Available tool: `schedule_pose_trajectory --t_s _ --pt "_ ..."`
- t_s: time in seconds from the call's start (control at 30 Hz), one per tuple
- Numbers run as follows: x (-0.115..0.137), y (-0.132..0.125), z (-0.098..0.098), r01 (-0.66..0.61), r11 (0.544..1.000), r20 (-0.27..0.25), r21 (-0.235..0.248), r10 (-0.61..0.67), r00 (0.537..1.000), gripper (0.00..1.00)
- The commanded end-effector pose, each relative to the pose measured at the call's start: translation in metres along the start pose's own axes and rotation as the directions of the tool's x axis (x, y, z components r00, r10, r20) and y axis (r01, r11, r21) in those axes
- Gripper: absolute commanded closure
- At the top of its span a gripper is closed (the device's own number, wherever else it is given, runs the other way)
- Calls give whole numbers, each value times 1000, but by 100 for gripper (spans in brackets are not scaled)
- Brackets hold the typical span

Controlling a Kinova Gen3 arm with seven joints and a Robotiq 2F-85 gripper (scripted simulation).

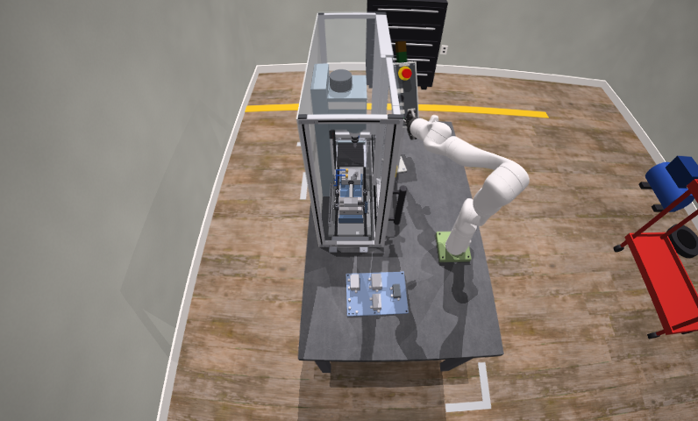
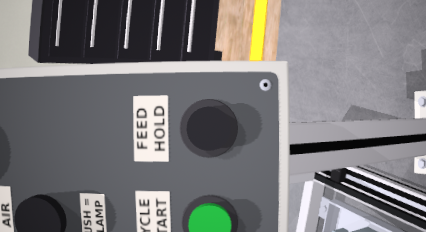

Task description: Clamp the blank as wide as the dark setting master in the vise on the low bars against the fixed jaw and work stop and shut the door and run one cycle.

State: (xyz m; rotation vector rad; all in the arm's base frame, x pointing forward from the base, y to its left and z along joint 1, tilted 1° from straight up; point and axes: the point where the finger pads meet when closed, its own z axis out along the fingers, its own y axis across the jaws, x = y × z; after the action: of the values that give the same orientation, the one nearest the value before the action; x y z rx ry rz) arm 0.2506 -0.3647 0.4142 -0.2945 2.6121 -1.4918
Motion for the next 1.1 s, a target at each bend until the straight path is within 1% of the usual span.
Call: schedule_pose_trajectory --t_s 0.0,0.2,1.07 --pt "0 -1 0 0 1000 0 1 0 1000 90" --pt "0 -1 8 0 1000 0 1 0 1000 90" --pt "0 -1 12 0 1000 0 1 0 1000 90"
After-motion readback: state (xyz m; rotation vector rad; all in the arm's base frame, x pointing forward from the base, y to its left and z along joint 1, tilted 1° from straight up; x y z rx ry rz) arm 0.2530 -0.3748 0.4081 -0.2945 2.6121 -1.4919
